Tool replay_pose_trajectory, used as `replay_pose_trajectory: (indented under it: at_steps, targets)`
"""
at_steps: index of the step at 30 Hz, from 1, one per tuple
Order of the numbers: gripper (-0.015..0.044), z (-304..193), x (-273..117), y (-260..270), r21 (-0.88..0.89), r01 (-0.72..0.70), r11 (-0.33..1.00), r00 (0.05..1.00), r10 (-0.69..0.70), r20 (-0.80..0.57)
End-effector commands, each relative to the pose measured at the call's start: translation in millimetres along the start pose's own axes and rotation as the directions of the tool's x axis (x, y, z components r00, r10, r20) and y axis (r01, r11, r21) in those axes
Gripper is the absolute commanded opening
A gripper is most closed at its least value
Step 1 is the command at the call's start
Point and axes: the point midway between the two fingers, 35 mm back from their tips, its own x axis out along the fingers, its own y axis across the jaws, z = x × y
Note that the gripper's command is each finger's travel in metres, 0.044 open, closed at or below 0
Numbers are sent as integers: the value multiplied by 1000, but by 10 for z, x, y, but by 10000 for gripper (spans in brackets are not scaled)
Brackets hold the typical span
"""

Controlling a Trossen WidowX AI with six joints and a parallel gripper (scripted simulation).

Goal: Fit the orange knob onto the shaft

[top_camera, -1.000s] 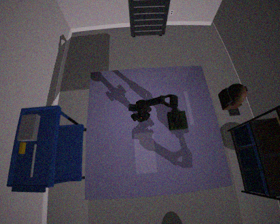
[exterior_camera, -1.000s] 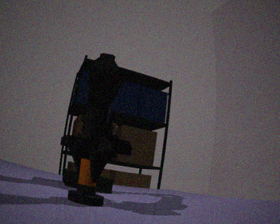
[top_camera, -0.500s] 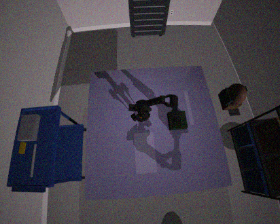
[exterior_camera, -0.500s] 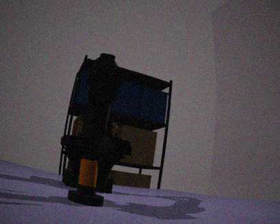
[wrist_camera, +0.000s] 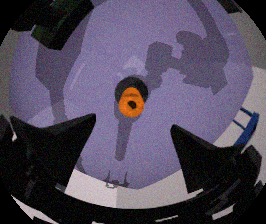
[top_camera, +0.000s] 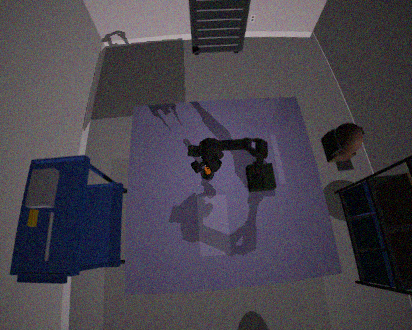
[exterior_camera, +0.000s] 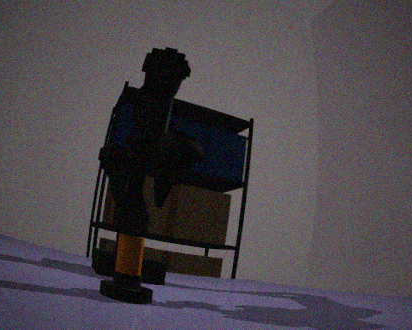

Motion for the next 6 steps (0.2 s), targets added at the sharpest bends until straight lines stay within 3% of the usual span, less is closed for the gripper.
replay_pose_trajectory:
  at_steps: [1,6]
  targets:
    - [440,6,-20,7,0,-16,1000,1000,16,13]
    - [440,6,-20,7,0,-16,1000,1000,16,13]
